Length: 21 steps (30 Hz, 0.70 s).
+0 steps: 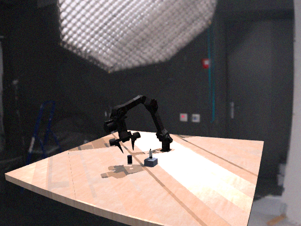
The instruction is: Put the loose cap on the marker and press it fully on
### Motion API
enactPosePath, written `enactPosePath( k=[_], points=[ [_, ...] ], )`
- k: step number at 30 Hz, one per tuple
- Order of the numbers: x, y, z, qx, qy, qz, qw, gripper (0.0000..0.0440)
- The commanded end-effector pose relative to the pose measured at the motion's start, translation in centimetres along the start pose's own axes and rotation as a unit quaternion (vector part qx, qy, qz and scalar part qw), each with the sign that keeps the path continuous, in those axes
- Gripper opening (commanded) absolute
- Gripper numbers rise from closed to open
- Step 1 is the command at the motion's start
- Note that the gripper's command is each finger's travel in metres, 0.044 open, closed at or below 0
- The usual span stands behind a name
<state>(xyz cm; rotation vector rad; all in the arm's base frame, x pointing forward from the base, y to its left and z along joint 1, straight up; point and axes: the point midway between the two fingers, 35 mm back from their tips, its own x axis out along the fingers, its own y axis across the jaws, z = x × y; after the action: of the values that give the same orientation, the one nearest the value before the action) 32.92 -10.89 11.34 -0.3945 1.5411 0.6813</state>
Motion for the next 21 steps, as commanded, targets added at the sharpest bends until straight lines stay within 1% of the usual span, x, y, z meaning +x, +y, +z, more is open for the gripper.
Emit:
enactPosePath(
  k=[1, 9, 16, 19, 20, 21],
  points=[
    [1.2, 0.0, -0.1, -0.014, 0.016, 0.003, 1.000, 0.0289],
    [3.7, 0.0, -0.2, -0.047, 0.038, 0.008, 0.998, 0.0269],
    [5.2, 0.2, -0.3, -0.076, 0.052, 0.008, 0.996, 0.0254],
    [5.7, 0.2, -0.4, -0.088, 0.057, 0.006, 0.994, 0.0236],
    [5.7, 0.2, -0.4, -0.091, 0.058, 0.005, 0.994, 0.0224],
    [5.8, 0.2, -0.3, -0.095, 0.059, 0.002, 0.994, 0.0204]
  ],
)
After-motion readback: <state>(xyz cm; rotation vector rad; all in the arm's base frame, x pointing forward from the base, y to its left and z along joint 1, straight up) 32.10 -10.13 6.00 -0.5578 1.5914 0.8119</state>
